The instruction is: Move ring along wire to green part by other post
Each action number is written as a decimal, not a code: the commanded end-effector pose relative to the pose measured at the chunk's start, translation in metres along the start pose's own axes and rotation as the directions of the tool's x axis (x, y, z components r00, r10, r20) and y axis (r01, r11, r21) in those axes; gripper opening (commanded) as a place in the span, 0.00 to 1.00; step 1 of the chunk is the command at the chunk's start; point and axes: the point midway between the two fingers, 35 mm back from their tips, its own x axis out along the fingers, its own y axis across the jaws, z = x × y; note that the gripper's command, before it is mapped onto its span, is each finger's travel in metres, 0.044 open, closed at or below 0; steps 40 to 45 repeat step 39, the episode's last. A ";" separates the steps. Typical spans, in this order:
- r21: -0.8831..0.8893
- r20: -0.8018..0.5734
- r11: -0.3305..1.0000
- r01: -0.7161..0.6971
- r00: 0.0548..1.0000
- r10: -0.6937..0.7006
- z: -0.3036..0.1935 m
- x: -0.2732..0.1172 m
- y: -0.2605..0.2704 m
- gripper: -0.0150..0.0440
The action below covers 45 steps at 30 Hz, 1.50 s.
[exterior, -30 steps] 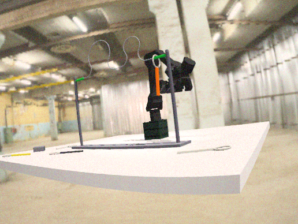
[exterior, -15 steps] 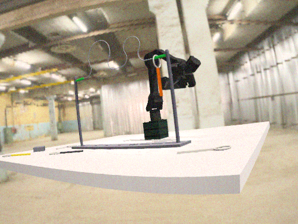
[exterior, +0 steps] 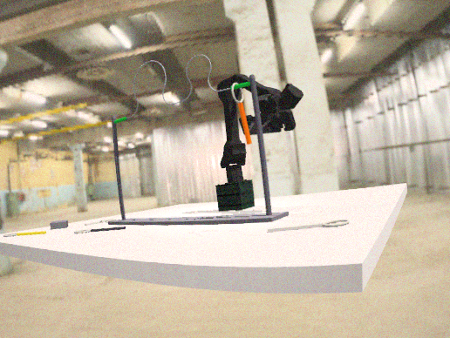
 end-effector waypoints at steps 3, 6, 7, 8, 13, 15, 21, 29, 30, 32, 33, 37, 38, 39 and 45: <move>0.008 0.003 1.000 0.001 1.000 -0.001 0.001 0.000 0.000 0.53; 0.000 -0.001 1.000 0.000 1.000 0.000 0.000 -0.002 0.000 0.57; 0.001 -0.003 1.000 0.000 1.000 0.000 -0.001 -0.008 0.001 0.61; 0.001 -0.005 1.000 0.001 1.000 -0.001 -0.001 -0.018 0.001 0.66; 0.000 0.001 1.000 -0.001 1.000 0.001 0.001 -0.050 -0.001 0.88; 0.000 0.001 1.000 -0.001 1.000 0.001 0.001 -0.050 -0.001 0.97; 0.000 0.001 1.000 -0.001 1.000 0.001 0.001 -0.050 -0.001 1.00; 0.000 0.001 1.000 -0.001 1.000 0.001 0.001 -0.050 -0.001 1.00; 0.000 0.001 1.000 -0.001 1.000 0.001 0.001 -0.050 -0.001 1.00; 0.000 0.001 1.000 -0.001 1.000 0.001 0.001 -0.050 -0.001 1.00; 0.000 0.001 1.000 -0.001 1.000 0.001 0.001 -0.050 -0.001 1.00; 0.000 0.001 1.000 -0.001 1.000 0.001 0.001 -0.050 -0.001 1.00; 0.000 0.001 1.000 -0.001 1.000 0.001 0.001 -0.050 -0.001 1.00; 0.000 0.001 1.000 -0.001 1.000 0.001 0.001 -0.050 -0.001 1.00; 0.000 0.001 1.000 -0.001 1.000 0.001 0.001 -0.050 -0.001 1.00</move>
